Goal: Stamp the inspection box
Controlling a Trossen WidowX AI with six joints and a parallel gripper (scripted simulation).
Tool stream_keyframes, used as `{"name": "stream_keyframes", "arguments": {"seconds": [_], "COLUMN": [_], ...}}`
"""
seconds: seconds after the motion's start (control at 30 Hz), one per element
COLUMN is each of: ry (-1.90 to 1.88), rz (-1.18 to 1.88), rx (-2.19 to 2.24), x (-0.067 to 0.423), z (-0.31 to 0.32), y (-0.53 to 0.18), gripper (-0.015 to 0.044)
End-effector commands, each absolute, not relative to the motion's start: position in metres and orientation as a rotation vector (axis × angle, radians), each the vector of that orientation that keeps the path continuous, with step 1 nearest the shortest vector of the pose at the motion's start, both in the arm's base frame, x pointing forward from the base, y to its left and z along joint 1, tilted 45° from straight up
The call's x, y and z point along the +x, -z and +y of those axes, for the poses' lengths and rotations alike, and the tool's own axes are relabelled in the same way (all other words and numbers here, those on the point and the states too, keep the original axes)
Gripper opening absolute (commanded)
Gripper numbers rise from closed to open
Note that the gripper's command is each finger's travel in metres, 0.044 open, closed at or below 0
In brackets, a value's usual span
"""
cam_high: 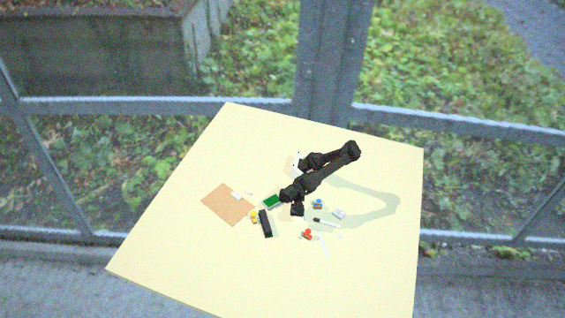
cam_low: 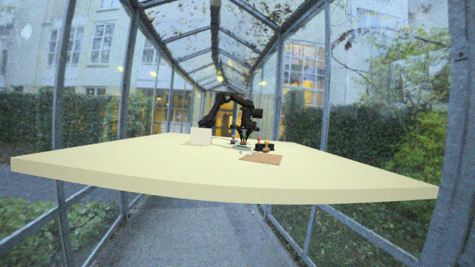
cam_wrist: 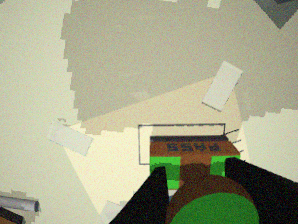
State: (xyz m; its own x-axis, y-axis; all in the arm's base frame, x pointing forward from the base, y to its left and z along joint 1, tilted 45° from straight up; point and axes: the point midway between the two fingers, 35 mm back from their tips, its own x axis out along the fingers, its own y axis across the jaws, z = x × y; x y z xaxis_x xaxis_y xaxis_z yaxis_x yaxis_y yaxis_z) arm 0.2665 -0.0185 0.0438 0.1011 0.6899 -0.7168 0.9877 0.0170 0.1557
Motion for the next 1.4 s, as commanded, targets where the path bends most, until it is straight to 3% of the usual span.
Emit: {"name": "stream_keyframes", "arguments": {"seconds": [0.0, 1.37], "ry": [0.583, 0.584], "rz": [1.644, 1.644], "rx": [1.728, 1.726], "x": [0.268, 0.273], "z": [-0.023, -0.069], "y": [-0.048, -0.086], "gripper": [0.0, 0.0]}}
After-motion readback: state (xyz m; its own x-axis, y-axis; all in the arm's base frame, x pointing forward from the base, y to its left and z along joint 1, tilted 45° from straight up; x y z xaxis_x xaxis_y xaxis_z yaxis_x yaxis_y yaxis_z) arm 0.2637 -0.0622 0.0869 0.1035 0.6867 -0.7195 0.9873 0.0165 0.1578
